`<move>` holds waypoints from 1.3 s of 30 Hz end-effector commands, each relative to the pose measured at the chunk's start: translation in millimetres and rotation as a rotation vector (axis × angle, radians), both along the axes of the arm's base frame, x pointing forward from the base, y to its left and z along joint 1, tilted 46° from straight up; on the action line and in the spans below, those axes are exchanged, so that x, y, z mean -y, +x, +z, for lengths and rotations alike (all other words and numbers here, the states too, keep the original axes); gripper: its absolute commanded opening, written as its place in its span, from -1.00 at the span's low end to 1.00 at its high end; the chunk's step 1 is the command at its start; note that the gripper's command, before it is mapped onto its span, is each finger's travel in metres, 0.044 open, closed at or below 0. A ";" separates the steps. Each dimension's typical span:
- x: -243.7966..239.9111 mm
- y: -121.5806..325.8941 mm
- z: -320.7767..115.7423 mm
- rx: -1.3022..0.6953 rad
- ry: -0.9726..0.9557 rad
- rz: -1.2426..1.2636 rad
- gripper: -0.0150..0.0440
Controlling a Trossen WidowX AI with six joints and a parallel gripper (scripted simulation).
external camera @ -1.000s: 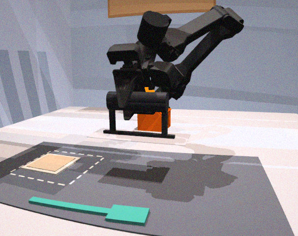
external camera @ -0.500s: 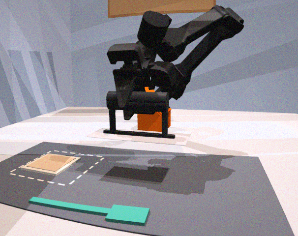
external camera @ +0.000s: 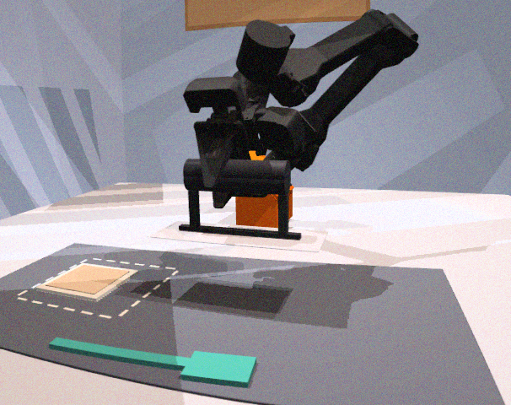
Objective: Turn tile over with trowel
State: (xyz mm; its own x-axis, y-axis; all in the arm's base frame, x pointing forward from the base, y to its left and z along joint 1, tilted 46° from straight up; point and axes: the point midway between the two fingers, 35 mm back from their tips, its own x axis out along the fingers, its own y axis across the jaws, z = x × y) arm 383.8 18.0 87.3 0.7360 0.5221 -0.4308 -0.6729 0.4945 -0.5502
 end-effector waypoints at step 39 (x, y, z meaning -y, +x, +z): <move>-114.4 -64.4 44.1 -0.641 0.013 -0.561 -0.49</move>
